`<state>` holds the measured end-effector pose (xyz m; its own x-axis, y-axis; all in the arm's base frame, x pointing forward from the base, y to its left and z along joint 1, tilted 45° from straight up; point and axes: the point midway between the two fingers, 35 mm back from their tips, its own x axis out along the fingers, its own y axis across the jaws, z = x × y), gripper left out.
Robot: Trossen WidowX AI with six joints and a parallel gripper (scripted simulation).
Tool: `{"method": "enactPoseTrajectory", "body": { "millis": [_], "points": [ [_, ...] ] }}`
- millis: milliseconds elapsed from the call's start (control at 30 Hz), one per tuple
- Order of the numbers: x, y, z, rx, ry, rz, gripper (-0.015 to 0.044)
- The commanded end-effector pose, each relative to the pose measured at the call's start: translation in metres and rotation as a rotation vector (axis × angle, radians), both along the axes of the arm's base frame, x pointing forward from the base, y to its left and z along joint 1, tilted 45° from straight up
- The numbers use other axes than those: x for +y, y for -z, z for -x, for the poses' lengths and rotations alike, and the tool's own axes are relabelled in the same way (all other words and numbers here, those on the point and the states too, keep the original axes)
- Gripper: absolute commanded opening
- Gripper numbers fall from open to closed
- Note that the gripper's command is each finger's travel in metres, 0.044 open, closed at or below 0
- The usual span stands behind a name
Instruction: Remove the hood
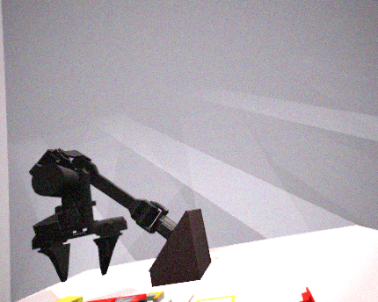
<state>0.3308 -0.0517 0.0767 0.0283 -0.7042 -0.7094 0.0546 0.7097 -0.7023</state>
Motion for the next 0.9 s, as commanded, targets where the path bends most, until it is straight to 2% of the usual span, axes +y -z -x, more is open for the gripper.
{"method": "enactPoseTrajectory", "body": {
  "millis": [0,867],
  "points": [
    [-0.001,0.001,-0.001,0.006,-0.007,0.006,0.044],
    [-0.013,0.012,-0.002,0.006,-0.007,0.005,0.044]
  ]
}}
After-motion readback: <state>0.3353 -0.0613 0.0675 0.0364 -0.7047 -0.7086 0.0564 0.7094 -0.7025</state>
